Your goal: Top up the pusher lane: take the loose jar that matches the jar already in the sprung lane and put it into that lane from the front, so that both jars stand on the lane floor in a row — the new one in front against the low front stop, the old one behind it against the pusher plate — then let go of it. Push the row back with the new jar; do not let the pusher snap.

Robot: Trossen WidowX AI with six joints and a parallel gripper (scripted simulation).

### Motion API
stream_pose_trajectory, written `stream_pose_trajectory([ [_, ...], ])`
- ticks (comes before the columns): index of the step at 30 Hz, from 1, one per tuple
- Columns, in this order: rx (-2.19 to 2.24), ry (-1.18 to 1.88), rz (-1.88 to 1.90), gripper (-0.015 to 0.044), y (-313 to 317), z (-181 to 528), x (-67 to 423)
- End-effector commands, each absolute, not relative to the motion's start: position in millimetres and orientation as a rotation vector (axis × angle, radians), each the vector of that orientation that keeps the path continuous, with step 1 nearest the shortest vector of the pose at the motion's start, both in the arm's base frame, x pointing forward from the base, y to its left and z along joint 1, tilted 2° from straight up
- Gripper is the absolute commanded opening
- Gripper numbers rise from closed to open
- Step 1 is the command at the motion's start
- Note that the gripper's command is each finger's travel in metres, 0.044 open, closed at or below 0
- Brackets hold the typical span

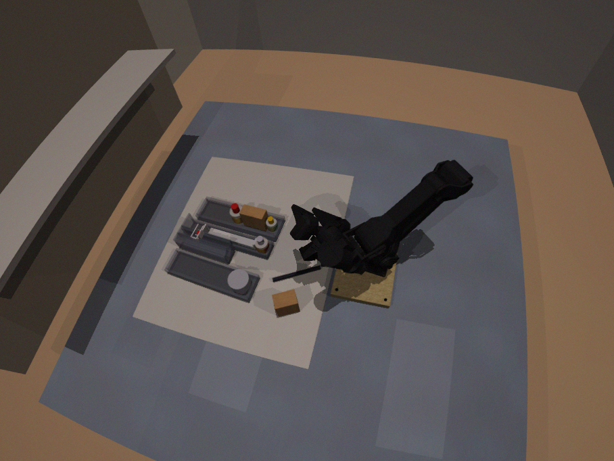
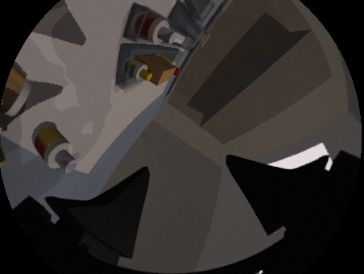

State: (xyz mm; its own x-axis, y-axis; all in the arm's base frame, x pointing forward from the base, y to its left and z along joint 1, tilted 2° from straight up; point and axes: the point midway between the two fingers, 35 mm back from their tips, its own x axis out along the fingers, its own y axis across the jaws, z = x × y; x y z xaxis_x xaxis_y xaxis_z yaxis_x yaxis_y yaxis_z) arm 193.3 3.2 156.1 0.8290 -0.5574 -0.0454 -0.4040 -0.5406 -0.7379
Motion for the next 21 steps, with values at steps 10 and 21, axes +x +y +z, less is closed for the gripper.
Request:
stream_pose_trajectory([
  [10,-1.901,0.921,0.013,0.044,-24.6,140.7,223.1],
  [21,-1.077,1.325,0.237,0.044,-62.0,109.9,204.7],
])
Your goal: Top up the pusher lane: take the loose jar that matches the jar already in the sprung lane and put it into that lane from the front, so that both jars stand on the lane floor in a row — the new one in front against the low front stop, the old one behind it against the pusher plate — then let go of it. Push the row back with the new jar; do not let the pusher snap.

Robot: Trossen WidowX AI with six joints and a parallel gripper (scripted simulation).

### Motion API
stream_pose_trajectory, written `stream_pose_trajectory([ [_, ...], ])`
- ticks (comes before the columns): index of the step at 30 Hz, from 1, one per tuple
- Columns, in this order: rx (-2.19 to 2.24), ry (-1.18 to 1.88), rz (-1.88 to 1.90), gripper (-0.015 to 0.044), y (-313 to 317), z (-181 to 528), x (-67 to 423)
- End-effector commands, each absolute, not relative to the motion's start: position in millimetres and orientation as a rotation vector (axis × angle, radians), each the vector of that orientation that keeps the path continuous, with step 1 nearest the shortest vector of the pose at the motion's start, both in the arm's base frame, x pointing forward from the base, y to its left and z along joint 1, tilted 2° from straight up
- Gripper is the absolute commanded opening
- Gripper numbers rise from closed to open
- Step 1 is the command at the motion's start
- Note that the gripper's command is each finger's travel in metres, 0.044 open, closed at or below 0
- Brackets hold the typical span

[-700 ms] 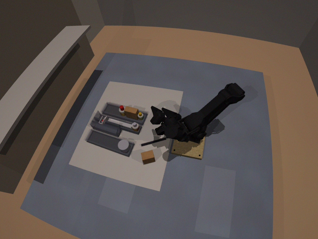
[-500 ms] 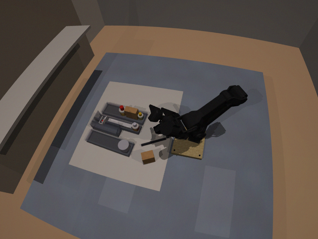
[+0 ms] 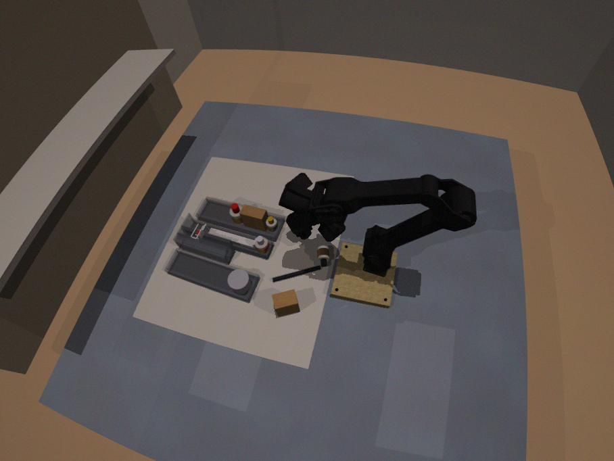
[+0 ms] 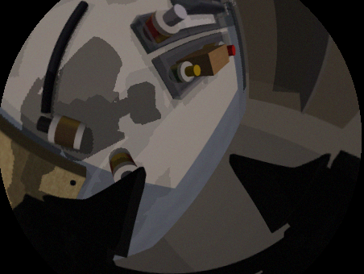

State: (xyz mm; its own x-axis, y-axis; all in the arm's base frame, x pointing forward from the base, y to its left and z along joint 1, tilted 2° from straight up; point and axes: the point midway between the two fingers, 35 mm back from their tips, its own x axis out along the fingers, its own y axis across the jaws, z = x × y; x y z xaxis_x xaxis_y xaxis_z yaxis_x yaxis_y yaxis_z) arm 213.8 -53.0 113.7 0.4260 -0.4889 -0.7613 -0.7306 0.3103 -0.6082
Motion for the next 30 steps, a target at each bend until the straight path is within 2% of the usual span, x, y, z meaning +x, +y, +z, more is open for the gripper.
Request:
stream_pose_trajectory([
  [1,-0.982,1.362,0.23,0.044,-65.1,109.4,200.4],
  [10,-0.112,1.578,0.094,0.044,-76.0,121.2,164.9],
  [19,-0.095,1.58,0.09,0.044,-76.0,121.7,164.3],
  [24,-0.095,1.58,0.09,0.044,-76.1,89.9,164.0],
  [30,-0.095,1.58,0.09,0.044,-75.7,86.8,163.7],
])
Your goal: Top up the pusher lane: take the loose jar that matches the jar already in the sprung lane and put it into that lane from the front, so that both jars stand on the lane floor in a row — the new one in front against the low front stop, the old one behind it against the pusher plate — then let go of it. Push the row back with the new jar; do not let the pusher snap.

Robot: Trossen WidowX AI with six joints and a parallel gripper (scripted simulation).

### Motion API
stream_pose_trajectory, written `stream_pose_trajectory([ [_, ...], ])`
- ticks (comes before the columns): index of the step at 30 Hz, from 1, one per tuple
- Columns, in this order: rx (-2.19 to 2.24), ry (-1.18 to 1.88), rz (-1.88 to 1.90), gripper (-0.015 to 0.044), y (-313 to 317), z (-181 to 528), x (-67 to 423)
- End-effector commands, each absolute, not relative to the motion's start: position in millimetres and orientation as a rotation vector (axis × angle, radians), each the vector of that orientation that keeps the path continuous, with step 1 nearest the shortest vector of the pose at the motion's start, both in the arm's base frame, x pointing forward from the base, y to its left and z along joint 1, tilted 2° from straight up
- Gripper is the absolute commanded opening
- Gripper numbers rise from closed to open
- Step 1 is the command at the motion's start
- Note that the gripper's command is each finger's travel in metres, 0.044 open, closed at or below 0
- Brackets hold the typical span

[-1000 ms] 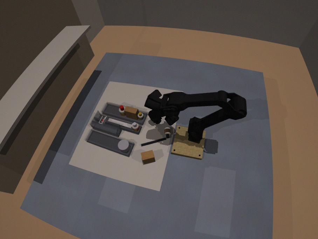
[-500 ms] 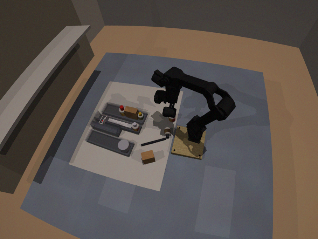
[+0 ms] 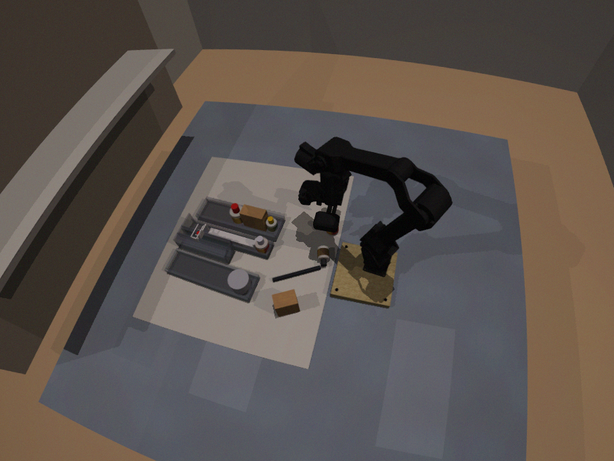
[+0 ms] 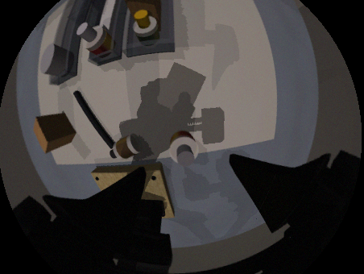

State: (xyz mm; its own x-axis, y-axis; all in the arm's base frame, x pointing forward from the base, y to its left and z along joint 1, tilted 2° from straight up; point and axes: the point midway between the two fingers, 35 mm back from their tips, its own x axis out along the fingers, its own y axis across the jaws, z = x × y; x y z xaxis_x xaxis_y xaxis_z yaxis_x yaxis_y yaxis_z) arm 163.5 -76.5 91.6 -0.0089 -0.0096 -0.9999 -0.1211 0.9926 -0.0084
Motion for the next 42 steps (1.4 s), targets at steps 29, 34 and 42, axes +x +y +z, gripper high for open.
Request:
stream_pose_trajectory([
  [29,-0.095,1.58,0.09,0.044,-75.8,40.3,163.0],
  [34,-0.095,1.58,0.09,0.0309,-75.8,40.3,163.0],
  [42,-0.095,1.58,0.09,0.0158,-75.8,40.3,163.0],
])
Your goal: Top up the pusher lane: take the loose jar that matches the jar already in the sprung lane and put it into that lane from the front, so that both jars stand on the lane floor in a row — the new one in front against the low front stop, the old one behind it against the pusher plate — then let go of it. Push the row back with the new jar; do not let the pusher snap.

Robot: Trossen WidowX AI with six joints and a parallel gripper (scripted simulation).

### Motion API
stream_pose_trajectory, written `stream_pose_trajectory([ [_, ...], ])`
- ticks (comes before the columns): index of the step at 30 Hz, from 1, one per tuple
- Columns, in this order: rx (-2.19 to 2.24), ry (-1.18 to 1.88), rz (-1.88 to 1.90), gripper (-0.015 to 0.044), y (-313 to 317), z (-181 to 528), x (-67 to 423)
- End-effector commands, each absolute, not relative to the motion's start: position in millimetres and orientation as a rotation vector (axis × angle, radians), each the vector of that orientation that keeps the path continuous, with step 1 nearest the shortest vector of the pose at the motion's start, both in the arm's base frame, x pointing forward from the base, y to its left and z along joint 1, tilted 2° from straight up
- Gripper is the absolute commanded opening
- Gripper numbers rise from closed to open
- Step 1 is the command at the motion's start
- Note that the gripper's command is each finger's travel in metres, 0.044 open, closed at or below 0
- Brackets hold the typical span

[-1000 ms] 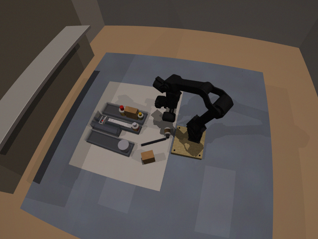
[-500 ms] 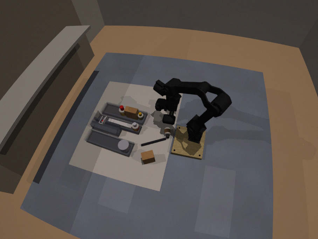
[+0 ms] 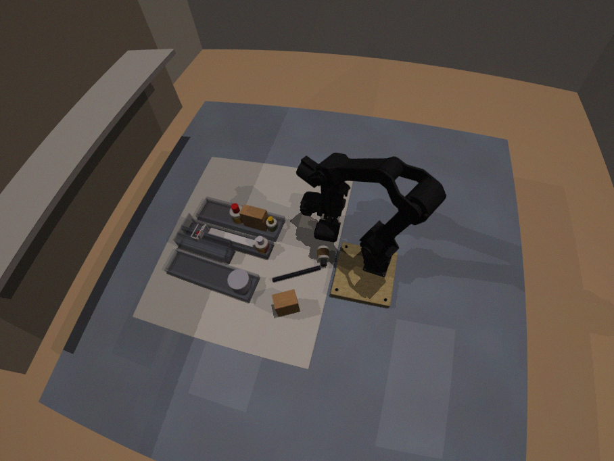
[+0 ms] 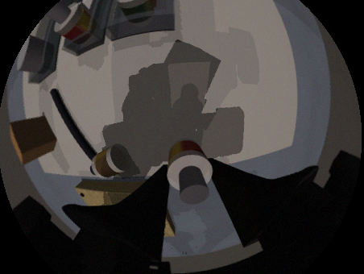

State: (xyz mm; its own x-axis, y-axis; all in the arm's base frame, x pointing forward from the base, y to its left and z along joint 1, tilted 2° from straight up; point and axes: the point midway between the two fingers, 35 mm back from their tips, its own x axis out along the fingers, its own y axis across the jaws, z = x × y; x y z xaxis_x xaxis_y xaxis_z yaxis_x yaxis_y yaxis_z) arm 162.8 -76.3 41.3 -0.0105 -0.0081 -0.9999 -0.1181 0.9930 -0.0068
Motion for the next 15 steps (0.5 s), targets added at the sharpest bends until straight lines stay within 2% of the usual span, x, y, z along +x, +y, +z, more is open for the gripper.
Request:
stream_pose_trajectory([
  [1,-0.095,1.58,0.09,0.0151,-75.8,40.3,163.0],
  [3,-0.095,1.58,0.09,0.0138,-75.8,40.3,163.0],
  [8,-0.095,1.58,0.09,0.0006,-76.9,51.3,165.6],
  [15,-0.095,1.58,0.09,0.0,-78.8,83.6,169.9],
])
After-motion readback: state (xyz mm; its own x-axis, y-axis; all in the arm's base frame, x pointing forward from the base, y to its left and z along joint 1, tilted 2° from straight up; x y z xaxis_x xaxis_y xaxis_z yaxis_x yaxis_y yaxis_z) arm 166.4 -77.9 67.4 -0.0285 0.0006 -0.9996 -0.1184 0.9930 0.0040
